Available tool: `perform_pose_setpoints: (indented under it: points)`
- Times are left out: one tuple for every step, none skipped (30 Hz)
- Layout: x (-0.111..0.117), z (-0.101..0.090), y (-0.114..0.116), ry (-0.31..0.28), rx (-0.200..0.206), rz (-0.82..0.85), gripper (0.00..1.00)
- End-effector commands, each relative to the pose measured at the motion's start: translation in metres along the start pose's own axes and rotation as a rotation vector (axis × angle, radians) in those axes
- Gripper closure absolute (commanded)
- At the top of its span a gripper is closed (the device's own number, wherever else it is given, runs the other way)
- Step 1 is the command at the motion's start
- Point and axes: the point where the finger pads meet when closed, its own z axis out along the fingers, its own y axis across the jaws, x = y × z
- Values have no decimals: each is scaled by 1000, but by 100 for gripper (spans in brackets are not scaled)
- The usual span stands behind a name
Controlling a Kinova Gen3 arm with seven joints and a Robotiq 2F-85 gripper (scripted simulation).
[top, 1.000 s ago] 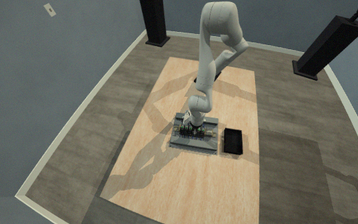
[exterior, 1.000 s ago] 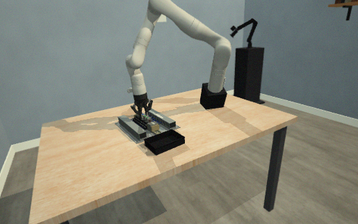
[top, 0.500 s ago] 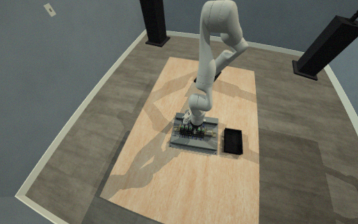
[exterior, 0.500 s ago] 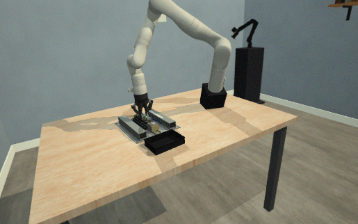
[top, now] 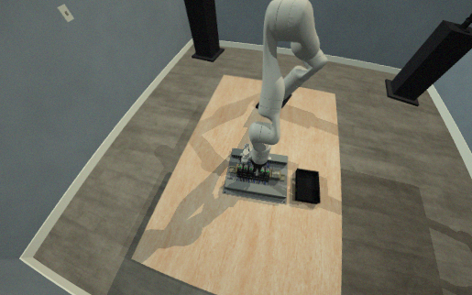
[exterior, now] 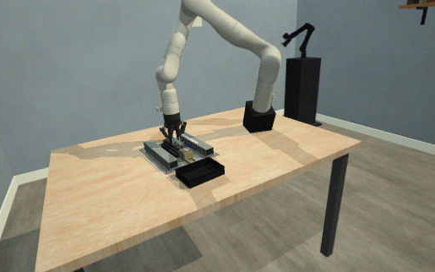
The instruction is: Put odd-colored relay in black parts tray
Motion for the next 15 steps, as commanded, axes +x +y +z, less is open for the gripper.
perform_pose_setpoints:
  points:
    - [0, -1, 0, 1, 13, 0, 100]
    - [0, -1, 0, 1, 15, 0, 100]
    - [0, -1, 0, 1, 15, 0, 100]
    - [0, -1, 0, 1, 15, 0, 100]
    - [0, -1, 0, 1, 16, 0, 100]
    - [0, -1, 0, 1, 16, 0, 100]
    - [0, -1, 0, 1, 16, 0, 100]
    - [0, -1, 0, 1, 16, 0, 100]
    - [0, -1, 0, 1, 17, 0, 100]
    - [0, -1, 0, 1, 18, 0, 100]
    - [0, -1, 0, 1, 19, 0, 100]
    - [0, -1, 0, 1, 22, 0, 100]
    - [0, -1, 0, 1, 24, 0, 100]
    - [0, -1, 0, 1, 28, 0, 100]
    - [0, -1, 0, 1, 31, 0, 100]
